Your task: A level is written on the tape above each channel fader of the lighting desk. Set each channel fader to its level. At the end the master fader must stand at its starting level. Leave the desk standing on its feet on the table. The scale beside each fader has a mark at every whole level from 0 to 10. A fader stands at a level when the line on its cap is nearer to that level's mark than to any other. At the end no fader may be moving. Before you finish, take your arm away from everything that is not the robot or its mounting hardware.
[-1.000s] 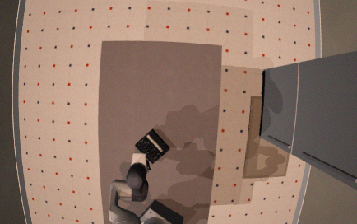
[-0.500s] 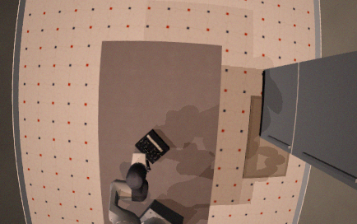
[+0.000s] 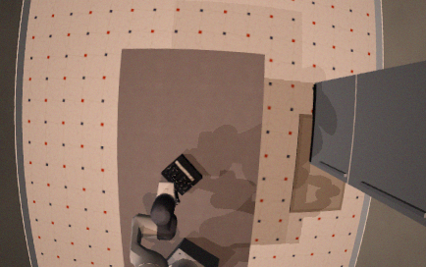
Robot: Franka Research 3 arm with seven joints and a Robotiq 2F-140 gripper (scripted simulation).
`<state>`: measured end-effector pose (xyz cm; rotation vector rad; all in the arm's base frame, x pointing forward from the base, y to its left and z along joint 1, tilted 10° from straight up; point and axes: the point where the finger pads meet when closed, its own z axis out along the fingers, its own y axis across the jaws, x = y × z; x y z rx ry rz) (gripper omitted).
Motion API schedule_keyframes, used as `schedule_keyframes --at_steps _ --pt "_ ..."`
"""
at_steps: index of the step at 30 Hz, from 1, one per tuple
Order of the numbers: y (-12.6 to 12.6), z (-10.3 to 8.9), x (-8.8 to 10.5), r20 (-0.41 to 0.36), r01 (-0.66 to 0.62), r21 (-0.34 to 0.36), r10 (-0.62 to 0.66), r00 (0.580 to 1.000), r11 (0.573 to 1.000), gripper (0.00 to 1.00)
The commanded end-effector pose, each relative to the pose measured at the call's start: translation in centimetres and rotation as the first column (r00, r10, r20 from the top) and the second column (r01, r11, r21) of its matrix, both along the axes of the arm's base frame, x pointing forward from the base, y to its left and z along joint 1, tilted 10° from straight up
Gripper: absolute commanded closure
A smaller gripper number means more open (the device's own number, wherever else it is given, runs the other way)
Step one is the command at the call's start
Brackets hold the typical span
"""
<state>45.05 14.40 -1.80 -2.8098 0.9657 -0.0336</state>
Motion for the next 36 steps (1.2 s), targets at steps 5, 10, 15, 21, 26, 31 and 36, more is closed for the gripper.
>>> schedule_keyframes --at_steps 5,10,15,21,26,31,36 --pt "-0.1 0.0 0.2 0.001 0.004 0.001 -0.004 1.000 1.000 1.00" --pt "-0.2 0.0 0.3 0.001 0.004 0.001 -0.004 1.000 1.000 1.00" --pt "-0.3 0.0 0.5 0.001 0.004 0.001 -0.004 1.000 1.000 1.00" --pt "-0.4 0.0 0.7 0.001 0.004 0.001 -0.004 1.000 1.000 1.00" --pt "-0.6 -0.1 0.9 0.001 0.004 0.001 -0.004 1.000 1.000 1.00" --pt "-0.8 -0.1 1.1 0.001 0.004 0.001 -0.004 1.000 1.000 1.00" --pt "-1.0 -0.1 1.3 0.001 0.004 0.001 -0.004 1.000 1.000 1.00"
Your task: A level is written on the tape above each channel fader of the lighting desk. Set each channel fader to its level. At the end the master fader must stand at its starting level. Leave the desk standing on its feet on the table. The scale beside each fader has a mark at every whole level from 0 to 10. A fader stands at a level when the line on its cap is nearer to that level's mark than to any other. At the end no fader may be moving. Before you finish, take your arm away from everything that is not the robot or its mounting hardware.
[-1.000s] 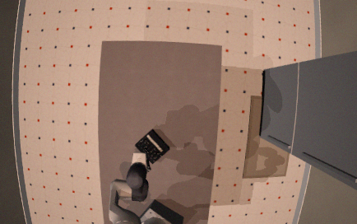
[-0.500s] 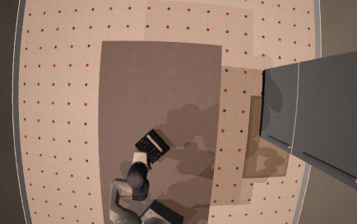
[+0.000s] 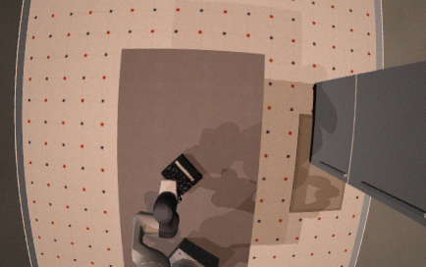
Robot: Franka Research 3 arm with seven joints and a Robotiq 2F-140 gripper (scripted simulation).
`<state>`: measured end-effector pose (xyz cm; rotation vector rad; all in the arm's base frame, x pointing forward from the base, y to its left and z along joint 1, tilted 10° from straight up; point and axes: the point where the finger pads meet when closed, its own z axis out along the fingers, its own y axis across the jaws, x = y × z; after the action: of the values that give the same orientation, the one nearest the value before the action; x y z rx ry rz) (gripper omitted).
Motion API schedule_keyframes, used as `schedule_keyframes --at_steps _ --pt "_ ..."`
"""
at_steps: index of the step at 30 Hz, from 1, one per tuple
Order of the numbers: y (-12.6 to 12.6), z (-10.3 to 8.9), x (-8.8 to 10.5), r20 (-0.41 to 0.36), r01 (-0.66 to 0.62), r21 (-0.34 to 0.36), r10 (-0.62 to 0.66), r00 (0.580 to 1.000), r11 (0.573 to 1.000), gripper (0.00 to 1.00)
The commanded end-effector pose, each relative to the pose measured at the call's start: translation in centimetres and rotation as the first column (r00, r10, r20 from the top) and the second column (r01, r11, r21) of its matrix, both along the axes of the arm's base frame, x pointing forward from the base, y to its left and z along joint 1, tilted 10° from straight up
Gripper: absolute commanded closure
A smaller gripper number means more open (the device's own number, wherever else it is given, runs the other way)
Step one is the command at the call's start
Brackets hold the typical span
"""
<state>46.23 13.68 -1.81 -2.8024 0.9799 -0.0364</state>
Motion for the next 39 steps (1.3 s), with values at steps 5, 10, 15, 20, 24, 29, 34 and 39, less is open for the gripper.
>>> schedule_keyframes --at_steps 5,10,15,20,24,29,34,39 --pt "-0.4 -0.1 0.3 -0.001 -0.007 -0.001 0.007 1.000 1.000 1.00" --pt "-0.6 -0.1 0.6 -0.001 -0.007 -0.001 0.007 1.000 1.000 1.00" --pt "-0.7 -0.1 0.8 -0.001 -0.007 -0.001 0.007 1.000 1.000 1.00" --pt "-0.8 -0.1 0.9 -0.001 -0.007 -0.001 0.007 1.000 1.000 1.00" --pt "-1.0 -0.1 1.1 -0.001 -0.007 -0.001 0.007 1.000 1.000 1.00" --pt "-1.1 -0.1 1.3 -0.001 -0.007 -0.001 0.007 1.000 1.000 1.00" --pt "-1.2 -0.1 1.4 -0.001 -0.007 -0.001 0.007 1.000 1.000 1.00" --pt "-1.3 -0.1 1.5 -0.001 -0.007 -0.001 0.007 1.000 1.000 1.00"
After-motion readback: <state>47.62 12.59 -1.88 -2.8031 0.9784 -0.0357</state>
